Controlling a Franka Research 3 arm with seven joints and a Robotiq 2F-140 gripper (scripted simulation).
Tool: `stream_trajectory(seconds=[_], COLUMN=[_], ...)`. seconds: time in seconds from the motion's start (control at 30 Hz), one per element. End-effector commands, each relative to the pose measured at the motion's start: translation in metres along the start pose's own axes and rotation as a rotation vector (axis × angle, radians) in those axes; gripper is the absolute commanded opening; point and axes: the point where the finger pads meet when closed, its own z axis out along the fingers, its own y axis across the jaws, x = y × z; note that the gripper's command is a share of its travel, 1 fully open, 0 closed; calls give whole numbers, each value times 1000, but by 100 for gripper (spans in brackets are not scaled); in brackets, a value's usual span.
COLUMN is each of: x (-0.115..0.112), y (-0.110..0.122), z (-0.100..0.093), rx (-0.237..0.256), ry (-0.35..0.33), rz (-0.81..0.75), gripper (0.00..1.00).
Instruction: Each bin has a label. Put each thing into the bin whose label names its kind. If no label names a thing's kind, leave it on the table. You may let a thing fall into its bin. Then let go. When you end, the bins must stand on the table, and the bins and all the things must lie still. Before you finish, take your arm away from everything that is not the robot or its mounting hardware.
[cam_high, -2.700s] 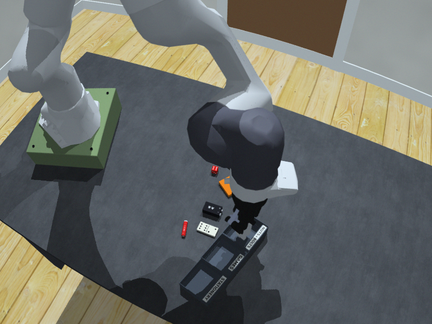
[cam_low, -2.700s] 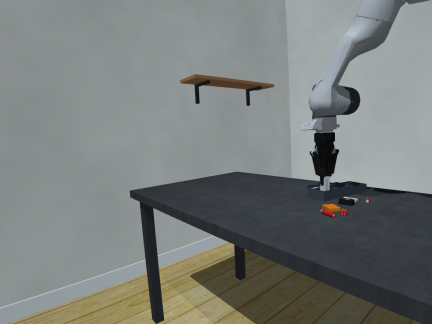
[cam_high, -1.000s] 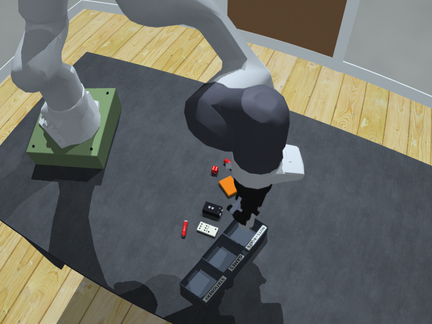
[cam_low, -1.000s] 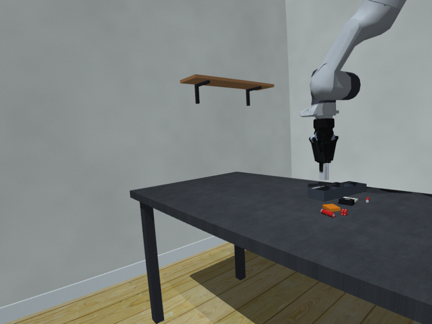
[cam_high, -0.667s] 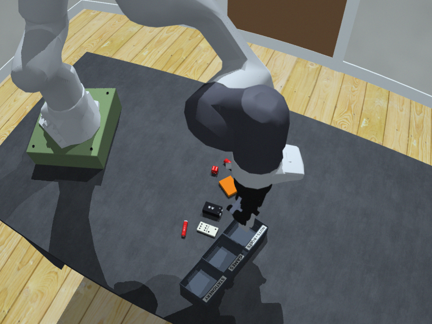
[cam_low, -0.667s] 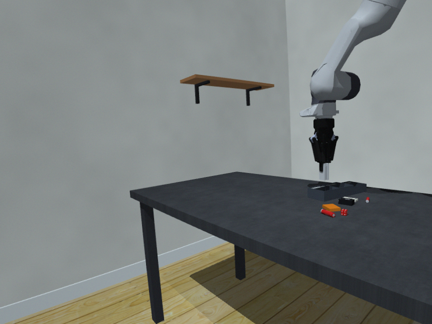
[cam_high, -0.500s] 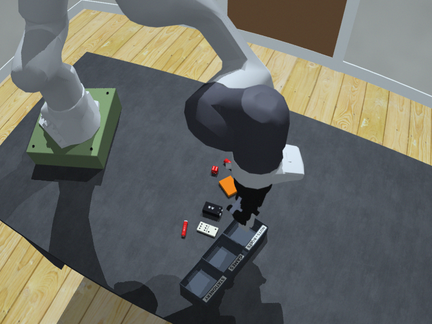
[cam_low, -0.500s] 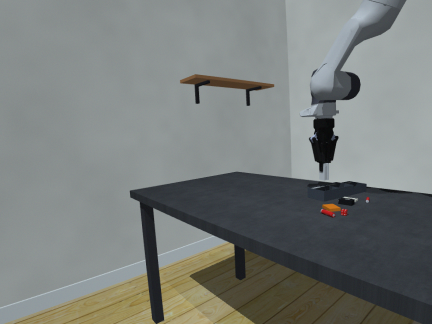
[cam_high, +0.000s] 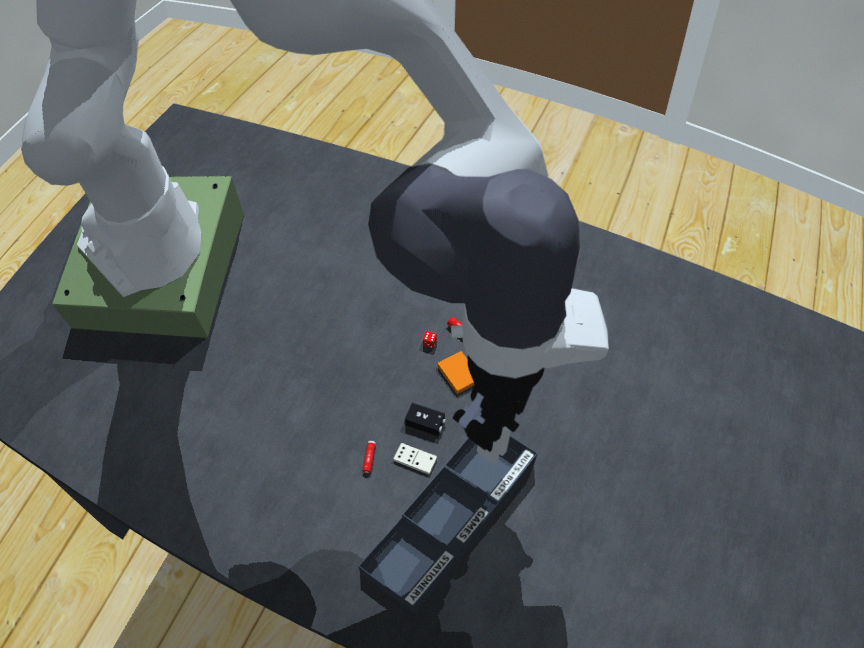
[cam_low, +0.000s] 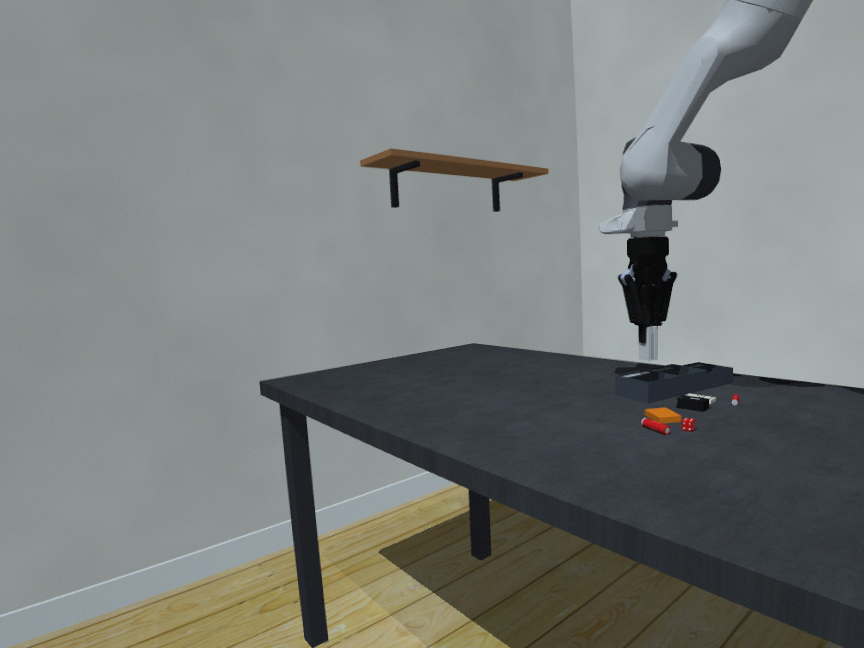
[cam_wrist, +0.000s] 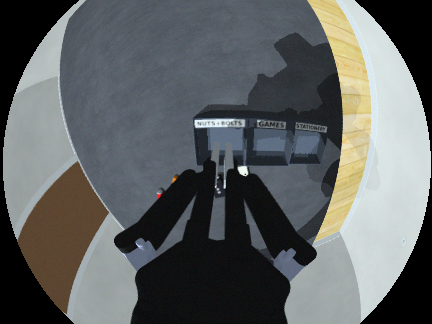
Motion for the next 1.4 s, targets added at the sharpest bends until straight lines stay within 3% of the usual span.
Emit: stream_trajectory(seconds=[0.0, 0.17, 0.43, 0.5, 0.7, 1.37], x=[-2, -2, -2, -2, -2, -2], y=[1, 1, 1, 1, 1, 1], z=[1, 1, -66, -66, -116, -117], rx=[-3, -3, -3, -3, -3, -3], ry=[-5, -5, -5, -5, -5, -5], rz=[2, 2, 2, 2, 2, 2], gripper=[5, 5, 5, 5, 5, 5])
